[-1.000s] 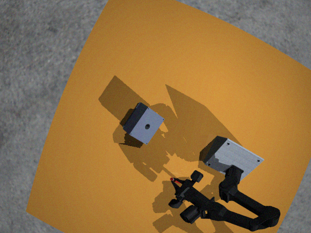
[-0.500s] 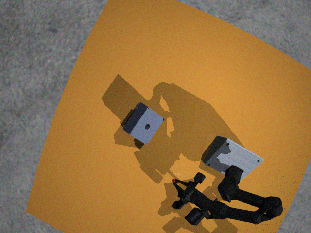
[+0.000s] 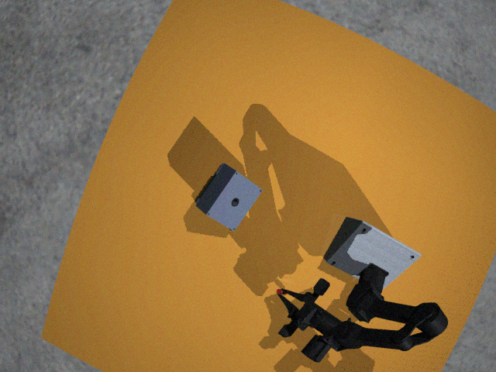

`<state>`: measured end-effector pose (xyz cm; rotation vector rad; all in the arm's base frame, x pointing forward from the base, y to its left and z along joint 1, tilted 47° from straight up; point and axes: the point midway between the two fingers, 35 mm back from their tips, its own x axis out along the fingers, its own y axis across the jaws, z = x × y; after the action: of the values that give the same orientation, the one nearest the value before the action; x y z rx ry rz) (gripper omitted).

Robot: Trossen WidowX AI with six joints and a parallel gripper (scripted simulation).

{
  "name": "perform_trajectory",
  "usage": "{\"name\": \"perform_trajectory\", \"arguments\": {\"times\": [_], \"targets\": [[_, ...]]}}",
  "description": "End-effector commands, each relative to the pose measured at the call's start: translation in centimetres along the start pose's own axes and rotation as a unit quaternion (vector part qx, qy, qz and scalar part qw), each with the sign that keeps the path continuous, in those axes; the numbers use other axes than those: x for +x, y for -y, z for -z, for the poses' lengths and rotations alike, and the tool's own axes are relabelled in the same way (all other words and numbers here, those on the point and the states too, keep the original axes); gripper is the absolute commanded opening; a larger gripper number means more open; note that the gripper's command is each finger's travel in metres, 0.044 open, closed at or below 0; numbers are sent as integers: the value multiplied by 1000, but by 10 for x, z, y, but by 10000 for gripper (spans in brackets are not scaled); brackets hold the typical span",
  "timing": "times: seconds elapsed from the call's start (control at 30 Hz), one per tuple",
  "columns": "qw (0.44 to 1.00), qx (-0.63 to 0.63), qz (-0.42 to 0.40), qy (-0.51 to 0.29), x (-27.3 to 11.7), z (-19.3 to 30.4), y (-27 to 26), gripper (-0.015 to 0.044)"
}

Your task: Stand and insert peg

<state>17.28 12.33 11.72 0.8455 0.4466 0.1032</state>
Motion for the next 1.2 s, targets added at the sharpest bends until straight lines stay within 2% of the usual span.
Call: {"name": "perform_trajectory", "arguments": {"times": [0.0,0.8,1.17], "targets": [[1000,-4,5,18,-1,3,3,49],[993,-4,6,121,-14,13,4,49],[994,-7,7,108,-15,14,5,49]]}}
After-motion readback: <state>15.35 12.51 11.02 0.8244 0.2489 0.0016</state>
